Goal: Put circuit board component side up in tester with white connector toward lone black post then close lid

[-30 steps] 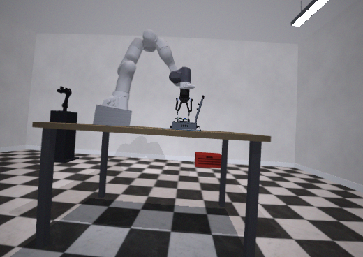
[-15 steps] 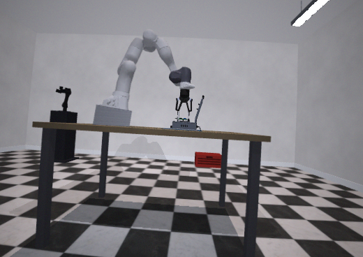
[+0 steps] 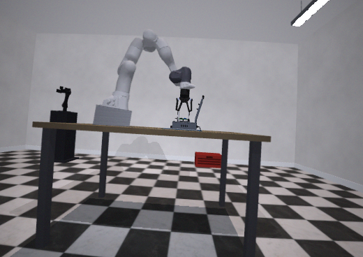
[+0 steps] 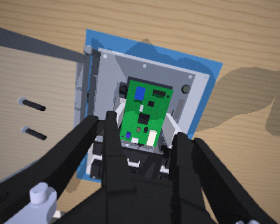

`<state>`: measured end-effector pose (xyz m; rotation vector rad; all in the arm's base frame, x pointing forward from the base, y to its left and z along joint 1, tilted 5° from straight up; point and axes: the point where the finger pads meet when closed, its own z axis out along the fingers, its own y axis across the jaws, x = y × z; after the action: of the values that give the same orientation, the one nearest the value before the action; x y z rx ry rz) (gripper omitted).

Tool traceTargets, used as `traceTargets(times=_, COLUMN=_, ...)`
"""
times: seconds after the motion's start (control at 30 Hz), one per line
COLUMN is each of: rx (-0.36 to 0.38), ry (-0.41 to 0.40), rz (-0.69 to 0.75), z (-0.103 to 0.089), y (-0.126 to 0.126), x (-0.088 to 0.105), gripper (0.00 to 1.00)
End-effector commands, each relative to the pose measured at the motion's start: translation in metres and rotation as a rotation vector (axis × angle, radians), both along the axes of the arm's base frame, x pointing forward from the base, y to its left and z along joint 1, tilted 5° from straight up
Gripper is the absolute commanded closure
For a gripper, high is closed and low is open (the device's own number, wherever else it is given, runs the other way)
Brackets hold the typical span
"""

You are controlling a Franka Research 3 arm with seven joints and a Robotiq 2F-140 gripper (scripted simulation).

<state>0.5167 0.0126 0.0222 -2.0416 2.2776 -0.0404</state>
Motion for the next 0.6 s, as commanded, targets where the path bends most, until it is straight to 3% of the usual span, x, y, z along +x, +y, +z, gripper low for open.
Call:
traceTargets(times=0.0, rx=-0.001, ry=-0.002, rz=0.006, z=0.0005, y=0.0, x=0.0015, gripper=0.54)
traceTargets(times=0.57, rx=-0.001, ry=-0.002, rz=0.006, z=0.0007, y=-0.0002, x=0.0021, gripper=0.54)
